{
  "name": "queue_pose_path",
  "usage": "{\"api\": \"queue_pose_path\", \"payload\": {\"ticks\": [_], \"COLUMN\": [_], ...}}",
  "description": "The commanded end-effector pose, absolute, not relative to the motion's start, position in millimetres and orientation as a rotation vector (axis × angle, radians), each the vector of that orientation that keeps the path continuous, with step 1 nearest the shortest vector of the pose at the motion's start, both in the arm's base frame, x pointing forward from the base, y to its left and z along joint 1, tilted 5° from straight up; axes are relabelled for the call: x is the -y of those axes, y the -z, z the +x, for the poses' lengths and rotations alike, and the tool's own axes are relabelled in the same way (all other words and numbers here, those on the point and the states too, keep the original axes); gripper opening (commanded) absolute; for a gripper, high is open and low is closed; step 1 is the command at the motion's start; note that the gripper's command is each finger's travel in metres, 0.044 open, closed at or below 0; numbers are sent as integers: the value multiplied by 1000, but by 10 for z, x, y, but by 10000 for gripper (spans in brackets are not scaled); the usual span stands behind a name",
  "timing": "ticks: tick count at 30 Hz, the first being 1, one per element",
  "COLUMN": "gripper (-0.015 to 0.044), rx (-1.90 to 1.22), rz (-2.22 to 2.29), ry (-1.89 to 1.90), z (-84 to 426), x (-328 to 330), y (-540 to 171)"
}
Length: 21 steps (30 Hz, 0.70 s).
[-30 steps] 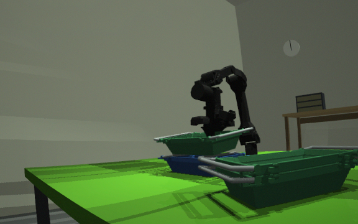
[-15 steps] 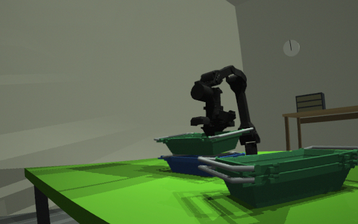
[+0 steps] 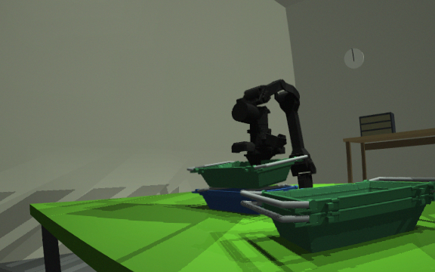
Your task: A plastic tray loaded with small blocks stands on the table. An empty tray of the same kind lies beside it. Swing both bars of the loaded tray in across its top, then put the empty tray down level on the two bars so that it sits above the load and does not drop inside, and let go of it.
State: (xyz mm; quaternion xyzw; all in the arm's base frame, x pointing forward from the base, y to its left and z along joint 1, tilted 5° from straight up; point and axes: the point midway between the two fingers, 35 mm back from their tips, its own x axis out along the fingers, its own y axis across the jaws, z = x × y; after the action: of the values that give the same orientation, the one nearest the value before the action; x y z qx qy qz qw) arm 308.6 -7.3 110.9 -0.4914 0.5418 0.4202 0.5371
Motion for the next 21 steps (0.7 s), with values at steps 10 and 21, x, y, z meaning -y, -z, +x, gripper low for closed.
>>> {"api": "queue_pose_path", "payload": {"ticks": [10,21], "gripper": [0,0], "rx": [-1328,-1309], "rz": [-1145,-1157], "ry": [-1019,-1010], "z": [3015,3050], "x": [100,87], "y": [-1029,-1067]}}
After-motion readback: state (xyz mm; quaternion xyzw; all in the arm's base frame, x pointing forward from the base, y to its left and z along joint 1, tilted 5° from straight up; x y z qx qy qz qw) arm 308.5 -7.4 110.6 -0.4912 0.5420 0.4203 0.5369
